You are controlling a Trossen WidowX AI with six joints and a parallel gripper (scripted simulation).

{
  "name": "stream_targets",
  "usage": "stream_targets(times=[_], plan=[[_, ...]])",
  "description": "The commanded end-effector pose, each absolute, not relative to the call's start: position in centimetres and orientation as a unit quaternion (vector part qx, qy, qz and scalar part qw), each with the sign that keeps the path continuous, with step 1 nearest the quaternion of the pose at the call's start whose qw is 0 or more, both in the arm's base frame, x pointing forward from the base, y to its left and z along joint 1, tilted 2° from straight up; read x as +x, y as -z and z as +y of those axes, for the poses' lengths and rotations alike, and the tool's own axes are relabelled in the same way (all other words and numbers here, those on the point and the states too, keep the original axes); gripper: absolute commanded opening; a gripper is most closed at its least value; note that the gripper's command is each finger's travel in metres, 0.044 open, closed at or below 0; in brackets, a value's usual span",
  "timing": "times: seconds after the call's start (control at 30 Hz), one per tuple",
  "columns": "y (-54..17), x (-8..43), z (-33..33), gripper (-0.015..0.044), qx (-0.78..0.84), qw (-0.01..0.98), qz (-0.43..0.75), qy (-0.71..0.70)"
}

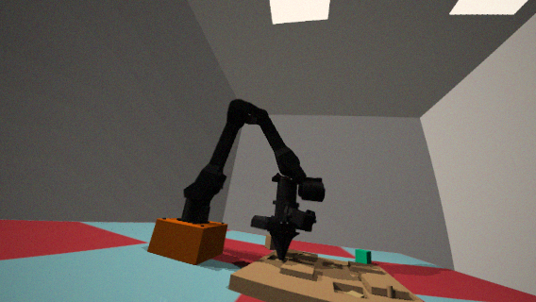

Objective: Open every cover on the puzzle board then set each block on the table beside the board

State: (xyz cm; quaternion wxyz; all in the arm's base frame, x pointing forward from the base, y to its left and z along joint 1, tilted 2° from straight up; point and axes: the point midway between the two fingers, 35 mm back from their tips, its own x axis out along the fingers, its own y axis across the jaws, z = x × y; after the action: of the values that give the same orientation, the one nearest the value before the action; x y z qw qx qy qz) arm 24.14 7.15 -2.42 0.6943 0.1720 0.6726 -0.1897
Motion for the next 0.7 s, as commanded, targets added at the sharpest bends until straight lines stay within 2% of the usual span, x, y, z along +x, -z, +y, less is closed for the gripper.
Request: stream_targets(times=[0.0, 0.67], plan=[[2.59, 23.84, 7.10, 0.0000, 0.173, 0.691, 0.675, 0.191], [2.30, 24.13, 7.15, 0.0000, 0.172, 0.694, 0.673, 0.190]])
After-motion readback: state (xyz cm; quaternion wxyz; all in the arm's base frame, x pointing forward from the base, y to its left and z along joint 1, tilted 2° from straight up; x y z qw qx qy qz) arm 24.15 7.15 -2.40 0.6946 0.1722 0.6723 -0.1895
